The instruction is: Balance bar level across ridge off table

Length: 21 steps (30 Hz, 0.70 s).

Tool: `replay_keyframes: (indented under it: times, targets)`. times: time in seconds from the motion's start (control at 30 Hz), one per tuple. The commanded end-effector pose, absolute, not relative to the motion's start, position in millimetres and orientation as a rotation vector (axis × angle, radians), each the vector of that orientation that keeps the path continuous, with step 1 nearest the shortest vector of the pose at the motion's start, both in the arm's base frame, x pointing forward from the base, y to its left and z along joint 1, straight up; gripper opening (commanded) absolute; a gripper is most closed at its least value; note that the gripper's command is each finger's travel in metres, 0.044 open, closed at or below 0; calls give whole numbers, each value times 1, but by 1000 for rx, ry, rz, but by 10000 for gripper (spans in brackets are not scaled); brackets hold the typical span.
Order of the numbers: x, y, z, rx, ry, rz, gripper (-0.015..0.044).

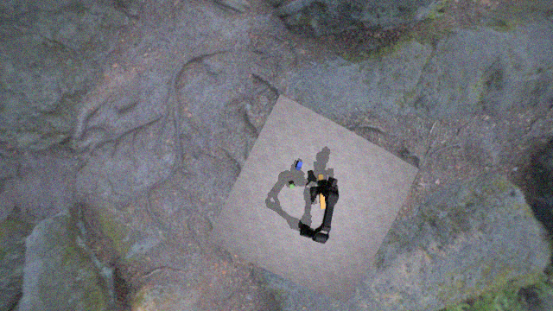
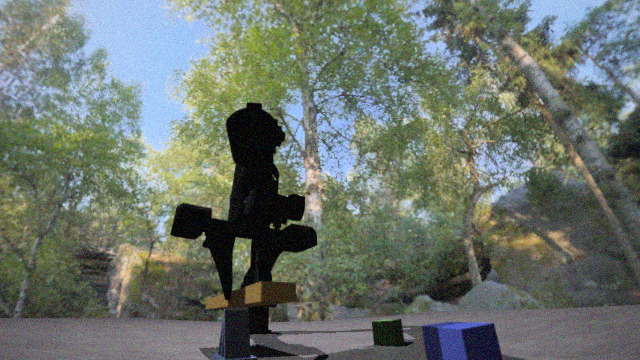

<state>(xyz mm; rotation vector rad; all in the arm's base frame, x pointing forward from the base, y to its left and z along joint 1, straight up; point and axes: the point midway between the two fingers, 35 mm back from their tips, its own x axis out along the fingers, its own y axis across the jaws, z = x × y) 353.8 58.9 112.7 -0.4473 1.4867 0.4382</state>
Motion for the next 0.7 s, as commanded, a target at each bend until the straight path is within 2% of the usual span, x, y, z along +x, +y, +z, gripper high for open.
replay_keyframes:
  times: [0.0,0.67]
  targets:
    - [354,59,110,-446,1489,439,0]
    - [354,59,108,-446,1489,439,0]
